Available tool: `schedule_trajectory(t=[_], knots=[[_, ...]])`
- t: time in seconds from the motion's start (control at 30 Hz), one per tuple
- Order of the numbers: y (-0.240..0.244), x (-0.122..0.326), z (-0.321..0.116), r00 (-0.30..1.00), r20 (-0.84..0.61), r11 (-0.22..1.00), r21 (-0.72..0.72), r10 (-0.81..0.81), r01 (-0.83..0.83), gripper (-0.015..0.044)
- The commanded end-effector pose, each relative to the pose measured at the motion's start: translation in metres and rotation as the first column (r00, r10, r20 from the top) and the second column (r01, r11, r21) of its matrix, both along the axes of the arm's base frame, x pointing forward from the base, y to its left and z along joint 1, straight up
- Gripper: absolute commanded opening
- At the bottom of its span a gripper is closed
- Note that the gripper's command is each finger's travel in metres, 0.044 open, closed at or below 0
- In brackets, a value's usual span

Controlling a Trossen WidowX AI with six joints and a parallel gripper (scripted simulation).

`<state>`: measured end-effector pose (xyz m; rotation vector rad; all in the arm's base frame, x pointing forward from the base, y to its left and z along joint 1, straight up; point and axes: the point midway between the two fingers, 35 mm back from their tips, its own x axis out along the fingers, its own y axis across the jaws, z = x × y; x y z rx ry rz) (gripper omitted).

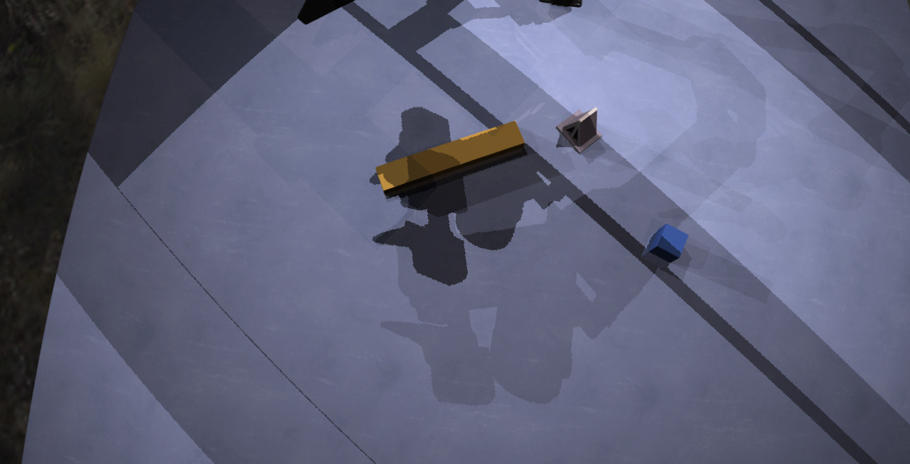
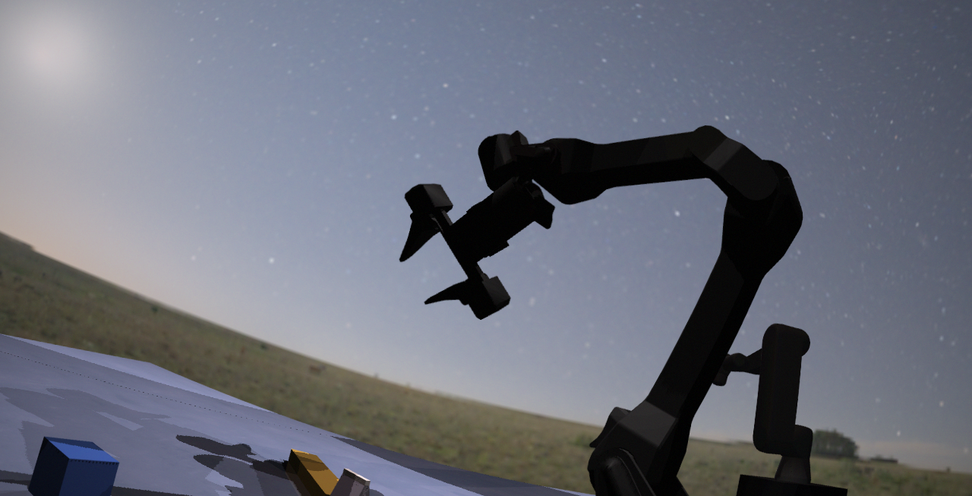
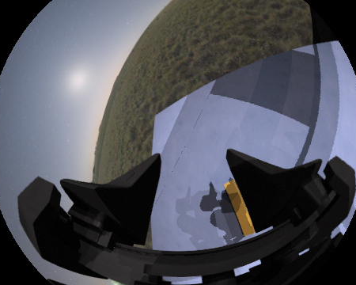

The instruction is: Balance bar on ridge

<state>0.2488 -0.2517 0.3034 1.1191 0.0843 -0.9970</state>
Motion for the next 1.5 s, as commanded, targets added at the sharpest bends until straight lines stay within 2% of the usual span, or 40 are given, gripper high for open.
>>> schedule_trajectory(t=[0.0, 0.43, 0.97, 1.2, 1.47], knots=[[0.014, 0.017, -0.029, 0.99, -0.108, 0.994, 0.075, 0.088, -0.08, 0.0315], [0.069, 0.043, -0.112, 0.843, -0.393, 0.914, 0.322, 0.367, -0.248, 0.0315], [0.145, 0.036, -0.184, 0.465, -0.58, 0.736, 0.605, 0.669, -0.303, 0.0315], [0.145, 0.036, -0.188, 0.46, -0.581, 0.734, 0.608, 0.671, -0.303, 0.0315], [0.145, 0.037, -0.228, 0.46, -0.581, 0.734, 0.608, 0.671, -0.303, 0.0315]])
